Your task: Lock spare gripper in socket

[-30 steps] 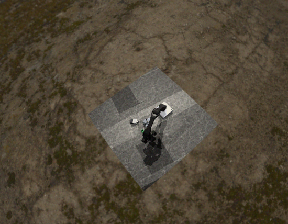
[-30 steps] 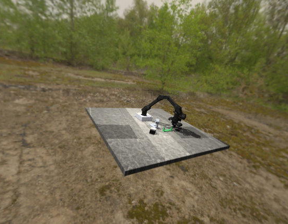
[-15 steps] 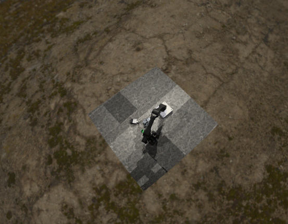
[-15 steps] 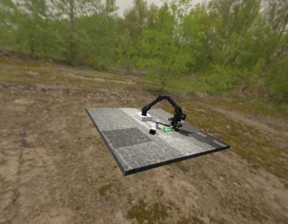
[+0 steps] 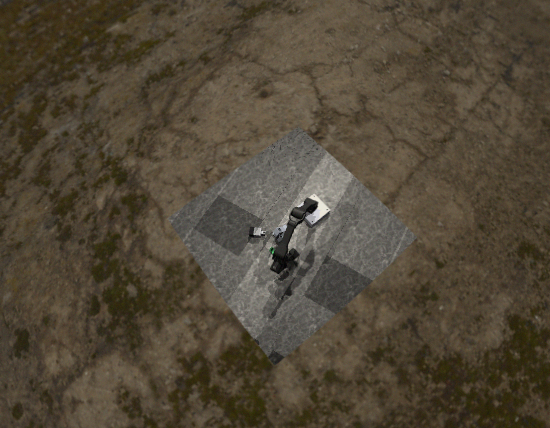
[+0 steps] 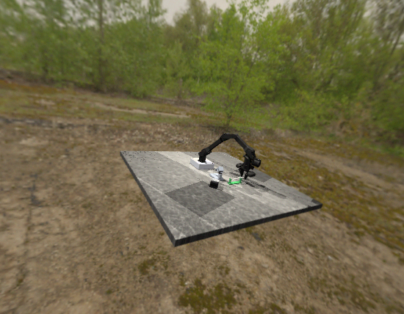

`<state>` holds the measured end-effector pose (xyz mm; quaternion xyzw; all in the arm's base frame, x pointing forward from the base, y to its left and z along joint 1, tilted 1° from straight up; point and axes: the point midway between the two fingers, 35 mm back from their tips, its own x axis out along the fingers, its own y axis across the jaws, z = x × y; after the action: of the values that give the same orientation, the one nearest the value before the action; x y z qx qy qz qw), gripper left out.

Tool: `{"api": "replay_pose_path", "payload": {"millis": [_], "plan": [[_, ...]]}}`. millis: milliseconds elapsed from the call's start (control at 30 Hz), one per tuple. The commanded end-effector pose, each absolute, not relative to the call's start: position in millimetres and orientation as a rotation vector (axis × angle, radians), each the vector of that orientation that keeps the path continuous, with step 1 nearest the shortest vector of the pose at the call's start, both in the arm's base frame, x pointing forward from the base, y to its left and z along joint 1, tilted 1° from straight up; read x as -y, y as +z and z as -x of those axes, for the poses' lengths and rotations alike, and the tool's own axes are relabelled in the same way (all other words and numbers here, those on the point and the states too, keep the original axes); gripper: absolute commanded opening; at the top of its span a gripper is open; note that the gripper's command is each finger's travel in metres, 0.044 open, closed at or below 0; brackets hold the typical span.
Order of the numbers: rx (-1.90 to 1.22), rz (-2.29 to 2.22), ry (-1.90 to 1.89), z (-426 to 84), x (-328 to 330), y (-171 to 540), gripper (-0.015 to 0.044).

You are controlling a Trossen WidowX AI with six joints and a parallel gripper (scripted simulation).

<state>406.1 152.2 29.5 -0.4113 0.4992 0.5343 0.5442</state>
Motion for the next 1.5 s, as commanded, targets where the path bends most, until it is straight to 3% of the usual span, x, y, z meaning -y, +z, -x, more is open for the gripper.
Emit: {"api": "replay_pose_path", "payload": {"millis": [0,833,1000,1200,1467], "plan": [[-1.183,0.976,1.267,-405.9,-152.3,40.1,0.0200],[-1.229,0.962,1.289,-396.0,-149.3,92.1,0.0200],[-1.231,0.961,1.290,-396.0,-149.2,83.8,0.0331],[-1.168,1.083,1.162,-399.5,-97.5,135.5,0.0180],[-1.161,1.101,1.142,-400.7,-90.0,130.5,0.0180]]}}
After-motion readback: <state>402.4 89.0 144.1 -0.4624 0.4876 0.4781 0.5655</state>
